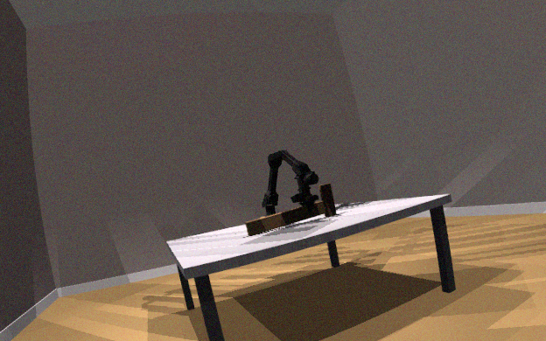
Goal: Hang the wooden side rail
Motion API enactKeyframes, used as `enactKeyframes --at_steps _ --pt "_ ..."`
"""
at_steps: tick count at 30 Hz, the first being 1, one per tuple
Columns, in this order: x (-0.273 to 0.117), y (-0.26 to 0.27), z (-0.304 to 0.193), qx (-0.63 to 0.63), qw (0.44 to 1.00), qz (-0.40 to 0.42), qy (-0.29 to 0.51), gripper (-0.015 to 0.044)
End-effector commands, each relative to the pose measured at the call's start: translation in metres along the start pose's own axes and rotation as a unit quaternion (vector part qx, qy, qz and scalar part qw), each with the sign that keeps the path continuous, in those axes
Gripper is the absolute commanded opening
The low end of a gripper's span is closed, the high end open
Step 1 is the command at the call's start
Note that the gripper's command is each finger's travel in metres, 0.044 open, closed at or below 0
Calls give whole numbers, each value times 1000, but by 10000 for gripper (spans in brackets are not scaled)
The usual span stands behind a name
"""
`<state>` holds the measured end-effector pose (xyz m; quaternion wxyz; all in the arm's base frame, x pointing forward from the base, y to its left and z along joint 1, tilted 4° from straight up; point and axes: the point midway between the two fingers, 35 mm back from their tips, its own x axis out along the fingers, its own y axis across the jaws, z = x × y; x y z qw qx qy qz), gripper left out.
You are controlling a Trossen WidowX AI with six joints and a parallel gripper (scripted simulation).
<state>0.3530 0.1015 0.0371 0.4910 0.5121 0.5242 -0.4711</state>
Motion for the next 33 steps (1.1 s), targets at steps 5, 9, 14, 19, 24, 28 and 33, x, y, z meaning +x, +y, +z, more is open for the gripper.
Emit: enactKeyframes --at_steps 5,9,14,19,24,28,33 --pt "-6 3 -2 3 1000 7 2 0" --pt "-6 3 -2 3 1000 7 2 0" --pt "-5 4 -3 3 1000 7 2 0" --pt "-5 4 -3 3 1000 7 2 0" --pt "-4 3 -4 3 1000 7 2 0" --pt "-4 3 -4 3 1000 7 2 0" --pt "-3 2 -5 3 1000 7 2 0"
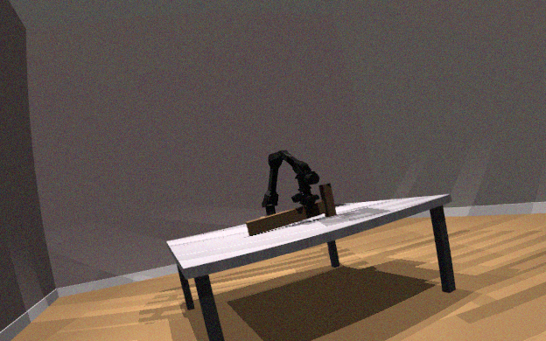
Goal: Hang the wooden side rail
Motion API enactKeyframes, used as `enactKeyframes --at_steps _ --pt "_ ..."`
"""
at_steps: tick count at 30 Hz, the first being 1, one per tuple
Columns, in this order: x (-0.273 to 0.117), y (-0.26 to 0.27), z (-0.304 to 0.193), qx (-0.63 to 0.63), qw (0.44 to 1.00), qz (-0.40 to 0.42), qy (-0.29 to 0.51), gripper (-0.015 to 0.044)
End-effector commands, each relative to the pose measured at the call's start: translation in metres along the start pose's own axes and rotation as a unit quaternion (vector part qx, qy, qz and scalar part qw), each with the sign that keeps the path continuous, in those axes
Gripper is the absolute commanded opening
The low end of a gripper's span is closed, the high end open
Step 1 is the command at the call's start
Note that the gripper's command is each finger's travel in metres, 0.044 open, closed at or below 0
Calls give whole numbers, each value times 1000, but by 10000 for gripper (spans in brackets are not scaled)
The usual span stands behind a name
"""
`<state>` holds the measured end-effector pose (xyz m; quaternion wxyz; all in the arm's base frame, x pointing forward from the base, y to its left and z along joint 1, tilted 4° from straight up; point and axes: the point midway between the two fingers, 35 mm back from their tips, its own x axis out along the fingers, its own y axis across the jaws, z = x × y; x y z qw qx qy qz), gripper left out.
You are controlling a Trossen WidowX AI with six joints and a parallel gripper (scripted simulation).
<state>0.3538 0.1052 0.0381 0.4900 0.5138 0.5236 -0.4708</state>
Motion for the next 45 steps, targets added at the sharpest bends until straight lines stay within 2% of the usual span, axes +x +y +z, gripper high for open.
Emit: enactKeyframes --at_steps 1,45 --pt "-3 1 -1 2 1000 6 1 0" --pt "-5 3 -5 2 1000 6 1 0"
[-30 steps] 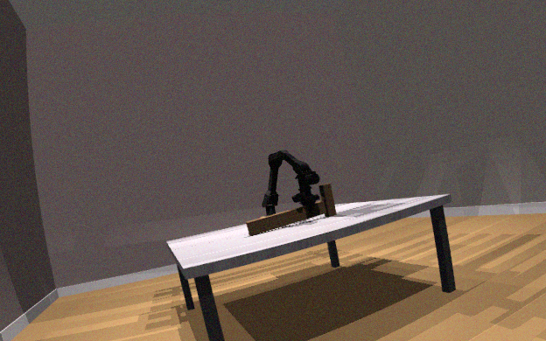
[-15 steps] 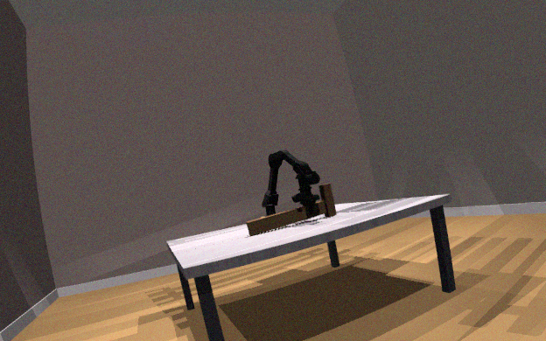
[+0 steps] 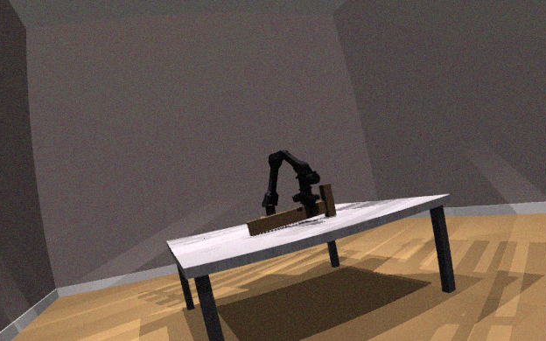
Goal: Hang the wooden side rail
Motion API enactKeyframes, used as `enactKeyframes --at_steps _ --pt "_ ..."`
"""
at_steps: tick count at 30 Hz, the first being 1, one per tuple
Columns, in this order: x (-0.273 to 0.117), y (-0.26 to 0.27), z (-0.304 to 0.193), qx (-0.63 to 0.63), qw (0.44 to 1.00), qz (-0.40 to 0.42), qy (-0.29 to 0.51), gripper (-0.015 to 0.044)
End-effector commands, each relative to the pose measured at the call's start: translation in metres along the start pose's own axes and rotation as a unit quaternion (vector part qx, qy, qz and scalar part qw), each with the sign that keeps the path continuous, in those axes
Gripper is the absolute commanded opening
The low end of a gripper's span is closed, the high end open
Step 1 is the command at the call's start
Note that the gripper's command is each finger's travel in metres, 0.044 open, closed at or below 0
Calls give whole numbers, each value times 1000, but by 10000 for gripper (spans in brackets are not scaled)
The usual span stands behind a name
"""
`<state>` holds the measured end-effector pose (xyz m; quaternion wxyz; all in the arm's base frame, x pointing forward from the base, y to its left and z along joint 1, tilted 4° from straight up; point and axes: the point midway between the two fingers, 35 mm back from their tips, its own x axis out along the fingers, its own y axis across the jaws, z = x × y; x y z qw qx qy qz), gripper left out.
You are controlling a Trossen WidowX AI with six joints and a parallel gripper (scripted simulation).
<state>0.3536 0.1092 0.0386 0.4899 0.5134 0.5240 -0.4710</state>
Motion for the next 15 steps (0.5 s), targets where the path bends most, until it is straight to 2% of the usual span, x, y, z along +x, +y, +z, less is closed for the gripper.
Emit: enactKeyframes --at_steps 1,15 --pt "-5 3 -1 2 1000 7 1 0" --pt "-3 2 -2 2 1000 7 1 0"
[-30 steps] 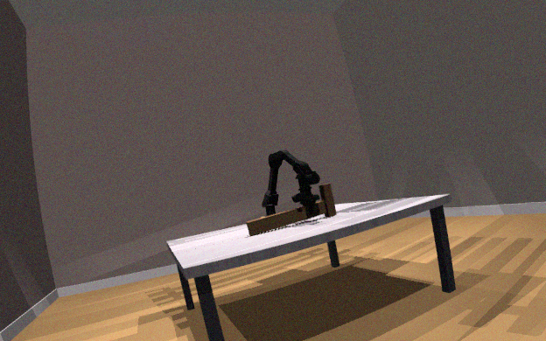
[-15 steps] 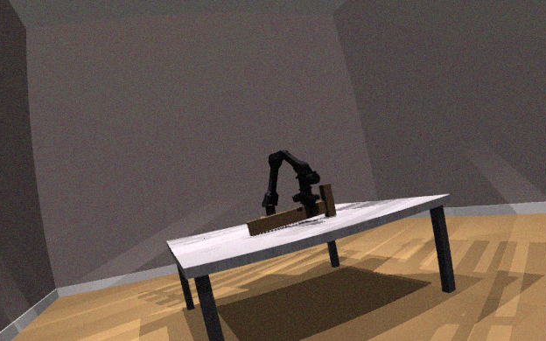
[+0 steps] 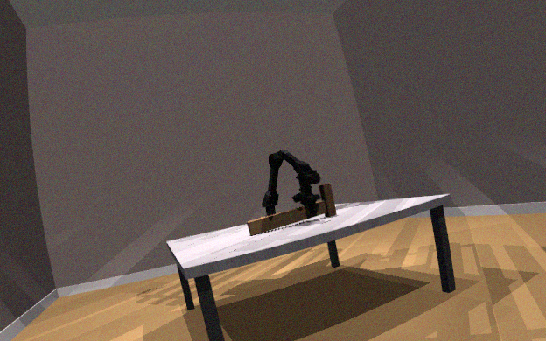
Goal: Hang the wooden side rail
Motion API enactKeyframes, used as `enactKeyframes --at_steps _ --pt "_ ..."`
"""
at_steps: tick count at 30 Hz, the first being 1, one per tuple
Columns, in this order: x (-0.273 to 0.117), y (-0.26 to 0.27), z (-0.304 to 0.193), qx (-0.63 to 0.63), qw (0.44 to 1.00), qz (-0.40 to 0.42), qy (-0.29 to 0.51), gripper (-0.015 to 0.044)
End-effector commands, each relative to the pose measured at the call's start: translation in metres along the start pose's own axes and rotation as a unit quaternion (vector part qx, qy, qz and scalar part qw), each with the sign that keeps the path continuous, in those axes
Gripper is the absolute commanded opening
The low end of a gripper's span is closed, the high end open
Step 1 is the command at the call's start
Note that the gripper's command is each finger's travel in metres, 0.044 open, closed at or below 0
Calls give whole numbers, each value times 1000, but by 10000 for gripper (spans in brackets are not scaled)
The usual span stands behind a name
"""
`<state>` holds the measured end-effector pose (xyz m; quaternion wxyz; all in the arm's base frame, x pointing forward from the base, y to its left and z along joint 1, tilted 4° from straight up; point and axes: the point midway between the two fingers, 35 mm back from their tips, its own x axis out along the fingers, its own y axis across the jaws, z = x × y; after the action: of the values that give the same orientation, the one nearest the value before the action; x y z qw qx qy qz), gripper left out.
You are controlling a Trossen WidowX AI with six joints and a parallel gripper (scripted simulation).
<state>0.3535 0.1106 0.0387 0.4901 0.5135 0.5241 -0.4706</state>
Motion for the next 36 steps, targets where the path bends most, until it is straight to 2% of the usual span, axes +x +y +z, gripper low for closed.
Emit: enactKeyframes --at_steps 1,36 --pt "-3 2 -1 2 1000 6 1 0" --pt "3 2 -1 2 1000 6 1 0"
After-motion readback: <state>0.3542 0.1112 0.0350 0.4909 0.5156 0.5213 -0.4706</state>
